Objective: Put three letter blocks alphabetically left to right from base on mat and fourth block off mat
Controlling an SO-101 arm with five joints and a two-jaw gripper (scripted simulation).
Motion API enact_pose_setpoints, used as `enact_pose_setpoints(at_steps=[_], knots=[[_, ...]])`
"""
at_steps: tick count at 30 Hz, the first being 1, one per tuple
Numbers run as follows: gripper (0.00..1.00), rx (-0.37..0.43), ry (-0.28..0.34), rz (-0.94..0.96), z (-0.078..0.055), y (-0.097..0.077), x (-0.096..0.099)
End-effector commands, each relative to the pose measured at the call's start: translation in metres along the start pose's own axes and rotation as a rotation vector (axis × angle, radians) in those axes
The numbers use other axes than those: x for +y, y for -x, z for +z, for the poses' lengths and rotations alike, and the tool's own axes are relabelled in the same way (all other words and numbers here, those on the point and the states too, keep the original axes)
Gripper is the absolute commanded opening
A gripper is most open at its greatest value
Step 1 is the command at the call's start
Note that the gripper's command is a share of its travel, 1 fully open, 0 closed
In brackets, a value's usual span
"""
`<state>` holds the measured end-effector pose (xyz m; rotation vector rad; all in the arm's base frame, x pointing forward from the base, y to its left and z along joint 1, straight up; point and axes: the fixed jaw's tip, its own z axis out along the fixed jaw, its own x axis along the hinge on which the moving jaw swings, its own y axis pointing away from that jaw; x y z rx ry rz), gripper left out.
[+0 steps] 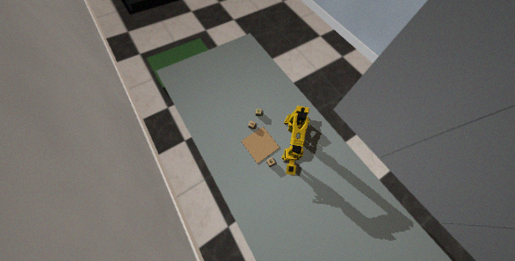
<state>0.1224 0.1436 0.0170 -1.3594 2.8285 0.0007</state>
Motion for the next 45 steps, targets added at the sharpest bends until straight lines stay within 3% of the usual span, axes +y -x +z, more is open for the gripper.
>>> enact_pose_setpoints(at_steps=[1, 7, 16, 26, 45], knots=[[0.16, -0.106, -0.008, 0.001, -0.015, 0.016, -0.003], [0.15, -0.106, -0.008, 0.001, -0.015, 0.016, -0.003], [0.01, -0.106, -0.008, 0.001, -0.015, 0.016, -0.003], [0.00, -0.106, -0.008, 0.001, -0.017, 0.016, -0.003], [0.00, -0.106, -0.006, 0.001, -0.059, 0.012, 0.000]])
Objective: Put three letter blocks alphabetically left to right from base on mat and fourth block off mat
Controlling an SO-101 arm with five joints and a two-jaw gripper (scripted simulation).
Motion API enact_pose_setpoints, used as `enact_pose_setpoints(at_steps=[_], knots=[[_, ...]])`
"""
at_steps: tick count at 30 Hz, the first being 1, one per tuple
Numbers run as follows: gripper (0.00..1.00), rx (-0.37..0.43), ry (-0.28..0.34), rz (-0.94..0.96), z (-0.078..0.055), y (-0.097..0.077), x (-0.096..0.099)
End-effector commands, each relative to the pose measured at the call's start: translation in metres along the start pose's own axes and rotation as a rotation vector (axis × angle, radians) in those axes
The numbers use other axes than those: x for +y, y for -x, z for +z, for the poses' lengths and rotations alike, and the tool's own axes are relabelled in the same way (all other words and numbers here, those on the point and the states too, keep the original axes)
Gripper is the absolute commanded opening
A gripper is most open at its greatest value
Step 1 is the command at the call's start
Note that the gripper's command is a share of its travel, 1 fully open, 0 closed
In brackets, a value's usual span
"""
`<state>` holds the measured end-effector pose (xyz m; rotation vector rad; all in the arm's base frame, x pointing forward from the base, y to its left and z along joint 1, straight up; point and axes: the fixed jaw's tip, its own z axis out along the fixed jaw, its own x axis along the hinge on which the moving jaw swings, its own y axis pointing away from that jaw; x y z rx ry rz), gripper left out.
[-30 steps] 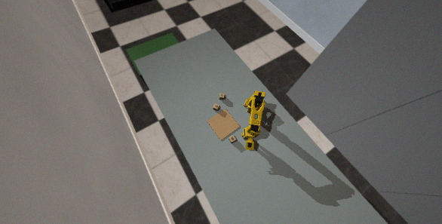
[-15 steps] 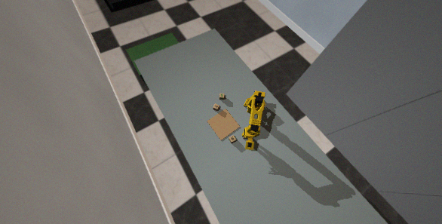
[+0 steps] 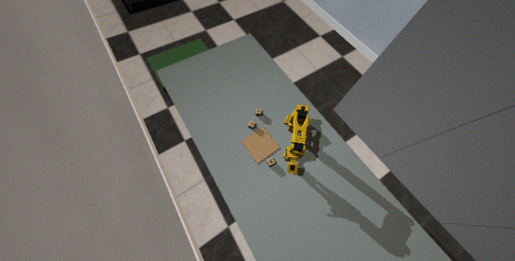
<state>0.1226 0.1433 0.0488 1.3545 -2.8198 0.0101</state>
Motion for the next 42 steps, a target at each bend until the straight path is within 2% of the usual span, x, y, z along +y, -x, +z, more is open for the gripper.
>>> enact_pose_setpoints(at_steps=[1, 6, 27, 42], knots=[[0.00, -0.124, -0.007, 0.001, -0.0295, 0.0113, 0.0002], [0.00, -0.124, -0.007, 0.001, -0.0337, 0.0101, 0.0005], [0.00, -0.124, -0.010, -0.047, -0.0336, 0.0100, 0.0009], [0.00, -0.123, -0.025, -0.308, -0.0327, 0.0096, 0.0025]])
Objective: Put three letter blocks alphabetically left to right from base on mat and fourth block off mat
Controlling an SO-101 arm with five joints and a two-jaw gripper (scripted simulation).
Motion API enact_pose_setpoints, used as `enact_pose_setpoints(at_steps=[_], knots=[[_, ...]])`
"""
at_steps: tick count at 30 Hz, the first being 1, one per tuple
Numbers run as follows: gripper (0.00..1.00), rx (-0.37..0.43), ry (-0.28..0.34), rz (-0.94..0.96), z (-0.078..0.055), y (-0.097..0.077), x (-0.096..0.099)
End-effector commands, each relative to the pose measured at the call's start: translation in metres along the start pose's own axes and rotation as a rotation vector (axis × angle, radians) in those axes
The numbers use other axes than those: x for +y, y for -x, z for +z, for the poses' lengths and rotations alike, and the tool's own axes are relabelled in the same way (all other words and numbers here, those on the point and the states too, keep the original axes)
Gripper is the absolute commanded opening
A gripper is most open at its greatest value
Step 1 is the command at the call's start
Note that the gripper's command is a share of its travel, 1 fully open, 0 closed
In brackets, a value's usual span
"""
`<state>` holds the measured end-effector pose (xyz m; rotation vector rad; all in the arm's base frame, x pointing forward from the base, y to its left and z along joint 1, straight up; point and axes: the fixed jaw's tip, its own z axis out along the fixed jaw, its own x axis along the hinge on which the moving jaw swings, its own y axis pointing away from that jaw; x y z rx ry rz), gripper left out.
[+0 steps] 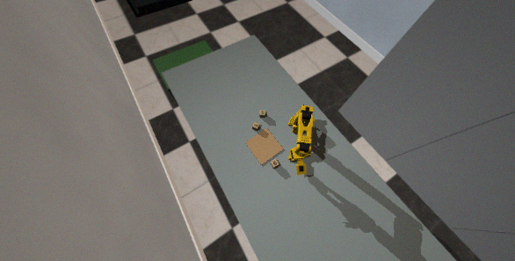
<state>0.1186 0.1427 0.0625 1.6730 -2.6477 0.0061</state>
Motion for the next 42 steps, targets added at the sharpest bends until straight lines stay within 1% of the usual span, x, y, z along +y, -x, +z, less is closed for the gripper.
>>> enact_pose_setpoints(at_steps=[1, 2, 7, 17, 19, 34, 36, 42], knots=[[0.00, -0.114, -0.037, -0.077, -0.0190, 0.0125, -0.0032], [0.00, -0.114, -0.037, -0.077, -0.0190, 0.0125, -0.0032], [0.00, -0.112, -0.045, -0.222, -0.0185, 0.0125, -0.0024], [0.00, -0.104, -0.064, -0.590, -0.0172, 0.0127, -0.0012], [0.00, -0.104, -0.064, -0.590, -0.0172, 0.0127, -0.0012], [0.00, -0.084, -0.098, -1.261, -0.0150, 0.0146, -0.0008], [0.00, -0.084, -0.098, -1.261, -0.0150, 0.0146, -0.0008], [0.00, -0.073, -0.111, -1.539, -0.0141, 0.0164, -0.0010]])
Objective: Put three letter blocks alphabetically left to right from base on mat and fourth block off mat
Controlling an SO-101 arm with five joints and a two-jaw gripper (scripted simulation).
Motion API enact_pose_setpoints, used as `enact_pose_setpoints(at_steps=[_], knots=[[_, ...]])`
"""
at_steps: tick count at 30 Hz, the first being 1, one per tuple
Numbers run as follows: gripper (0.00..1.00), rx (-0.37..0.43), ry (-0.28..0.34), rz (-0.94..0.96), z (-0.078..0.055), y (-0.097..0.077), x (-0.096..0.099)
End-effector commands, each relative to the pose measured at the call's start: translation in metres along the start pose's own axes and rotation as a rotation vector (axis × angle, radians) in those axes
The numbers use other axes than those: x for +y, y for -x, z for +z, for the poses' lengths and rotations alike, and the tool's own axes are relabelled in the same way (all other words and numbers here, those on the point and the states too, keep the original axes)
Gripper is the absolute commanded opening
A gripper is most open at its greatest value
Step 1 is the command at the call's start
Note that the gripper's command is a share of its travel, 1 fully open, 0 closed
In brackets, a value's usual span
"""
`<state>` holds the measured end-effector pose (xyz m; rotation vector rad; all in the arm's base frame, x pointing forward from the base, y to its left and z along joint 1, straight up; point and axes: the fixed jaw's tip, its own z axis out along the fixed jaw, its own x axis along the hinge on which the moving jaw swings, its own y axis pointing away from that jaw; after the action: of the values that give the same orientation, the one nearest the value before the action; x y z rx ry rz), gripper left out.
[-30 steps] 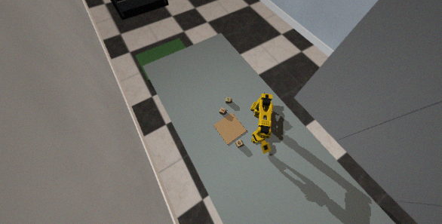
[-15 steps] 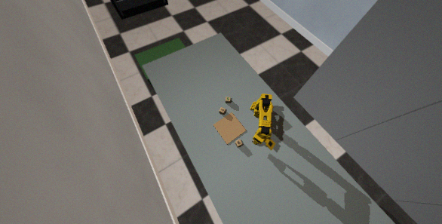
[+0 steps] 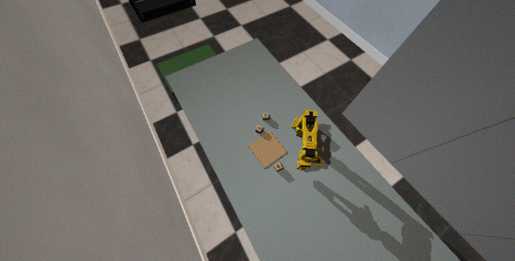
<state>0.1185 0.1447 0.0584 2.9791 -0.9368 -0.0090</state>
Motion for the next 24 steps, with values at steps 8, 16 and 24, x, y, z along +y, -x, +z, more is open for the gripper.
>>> enact_pose_setpoints(at_steps=[8, 16, 24], knots=[[0.00, 0.036, -0.125, -0.487, -0.0173, 0.0008, -0.0175], [0.00, 0.050, -0.122, -0.724, -0.0167, 0.0013, -0.0199], [0.00, 0.066, -0.117, -0.987, -0.0161, 0.0023, -0.0230]])
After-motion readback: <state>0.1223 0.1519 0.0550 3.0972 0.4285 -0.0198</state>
